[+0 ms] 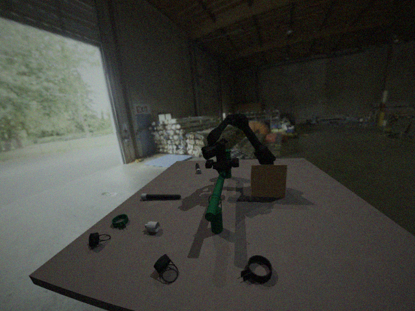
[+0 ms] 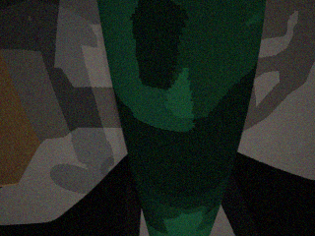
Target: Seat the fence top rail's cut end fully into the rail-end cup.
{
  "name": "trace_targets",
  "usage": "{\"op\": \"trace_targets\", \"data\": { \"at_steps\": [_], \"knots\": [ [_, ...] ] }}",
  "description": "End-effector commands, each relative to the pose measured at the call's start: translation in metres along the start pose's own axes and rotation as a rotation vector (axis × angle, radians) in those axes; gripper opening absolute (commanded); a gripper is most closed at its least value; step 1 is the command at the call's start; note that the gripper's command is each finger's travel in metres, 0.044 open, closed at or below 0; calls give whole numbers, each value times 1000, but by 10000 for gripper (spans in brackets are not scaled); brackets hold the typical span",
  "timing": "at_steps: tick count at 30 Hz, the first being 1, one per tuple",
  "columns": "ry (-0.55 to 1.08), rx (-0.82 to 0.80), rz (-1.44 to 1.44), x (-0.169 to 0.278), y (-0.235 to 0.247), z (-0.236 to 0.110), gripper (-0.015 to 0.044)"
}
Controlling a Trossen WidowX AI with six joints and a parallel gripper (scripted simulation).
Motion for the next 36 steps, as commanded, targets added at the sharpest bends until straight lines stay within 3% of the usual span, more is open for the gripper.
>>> {"op": "trace_targets", "data": {
  "at_steps": [1, 36],
  "knots": [
    [0, 0, 0, 0, 0, 0, 0],
    [6, -6, 0, 1, 0, -2, 0]
  ]
}}
Point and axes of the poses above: the point midway between the two fingers, 35 mm back from their tips, its own z axis out along the fingers, its own y axis across the jaws, x = y × z, the point moved 9 cm from there along -z, back along the fingers, and after that the axes turned 6 degrees about -z, right-handed, at the moved point
